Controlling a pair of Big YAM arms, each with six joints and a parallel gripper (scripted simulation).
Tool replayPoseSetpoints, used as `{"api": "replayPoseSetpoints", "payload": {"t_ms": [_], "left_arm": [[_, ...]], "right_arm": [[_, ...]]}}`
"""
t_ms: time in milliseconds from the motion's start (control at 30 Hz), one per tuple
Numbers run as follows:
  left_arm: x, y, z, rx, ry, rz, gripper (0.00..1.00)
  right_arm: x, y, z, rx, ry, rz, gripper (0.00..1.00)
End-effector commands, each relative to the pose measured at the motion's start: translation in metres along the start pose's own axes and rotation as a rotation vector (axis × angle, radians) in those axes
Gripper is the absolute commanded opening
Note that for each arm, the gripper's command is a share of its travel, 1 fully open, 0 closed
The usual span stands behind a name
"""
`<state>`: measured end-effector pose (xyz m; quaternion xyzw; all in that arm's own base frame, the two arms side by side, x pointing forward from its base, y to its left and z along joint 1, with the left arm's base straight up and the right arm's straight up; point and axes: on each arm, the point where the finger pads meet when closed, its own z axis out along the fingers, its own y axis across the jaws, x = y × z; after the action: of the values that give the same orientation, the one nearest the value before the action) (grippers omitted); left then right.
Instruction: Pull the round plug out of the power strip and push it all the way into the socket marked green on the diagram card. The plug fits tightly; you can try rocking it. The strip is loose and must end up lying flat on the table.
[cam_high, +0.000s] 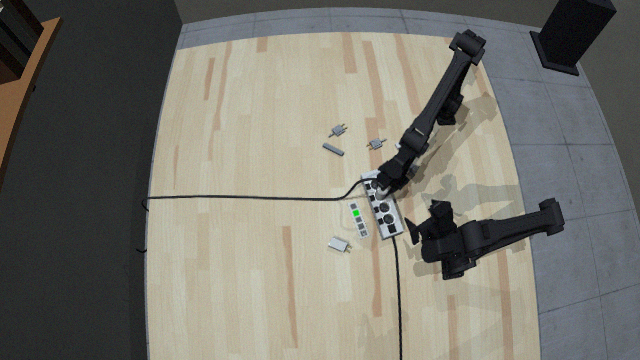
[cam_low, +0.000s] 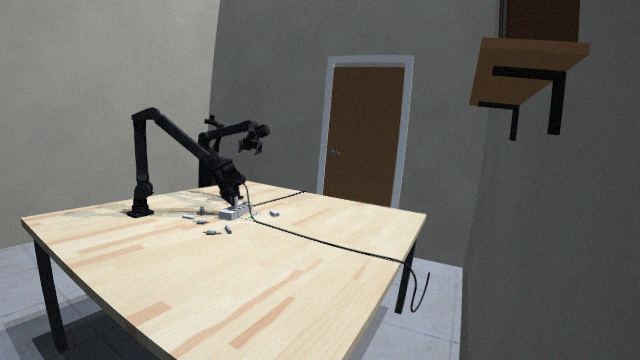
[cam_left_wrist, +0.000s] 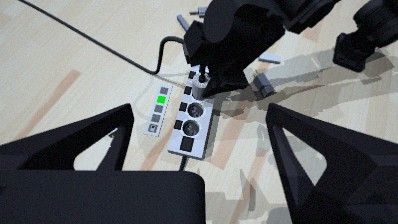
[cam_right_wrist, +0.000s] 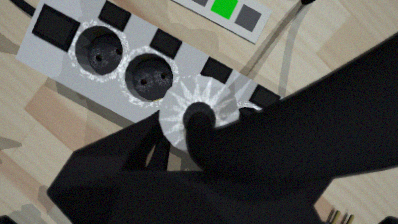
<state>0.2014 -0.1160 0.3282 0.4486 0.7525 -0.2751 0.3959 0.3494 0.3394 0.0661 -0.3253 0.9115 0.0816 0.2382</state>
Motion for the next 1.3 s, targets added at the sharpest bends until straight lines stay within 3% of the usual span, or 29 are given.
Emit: {"api": "replayPoseSetpoints", "payload": {"t_ms": [0, 233, 367, 567, 900, 1267], "left_arm": [[-0.012, 0.003, -0.006, -0.012, -0.016, 0.032, 1.0], [-0.012, 0.003, -0.006, -0.012, -0.016, 0.032, 1.0], [-0.012, 0.003, -0.006, -0.012, -0.016, 0.032, 1.0], [-0.012, 0.003, -0.006, -0.012, -0.016, 0.032, 1.0], [-0.012, 0.003, -0.006, -0.012, -0.016, 0.032, 1.0], [-0.012, 0.003, -0.006, -0.012, -0.016, 0.032, 1.0]], "right_arm": [[-0.001, 0.004, 0.002, -0.006, 0.028, -0.028, 0.32], [0.001, 0.001, 0.01, -0.005, 0.054, -0.025, 0.32], [0.027, -0.003, 0.02, -0.003, 0.091, -0.023, 0.32], [0.036, -0.003, 0.023, -0.005, 0.122, -0.024, 0.32], [0.009, -0.001, 0.013, -0.01, 0.084, -0.021, 0.32], [0.018, -0.002, 0.014, -0.01, 0.103, -0.02, 0.32]]}}
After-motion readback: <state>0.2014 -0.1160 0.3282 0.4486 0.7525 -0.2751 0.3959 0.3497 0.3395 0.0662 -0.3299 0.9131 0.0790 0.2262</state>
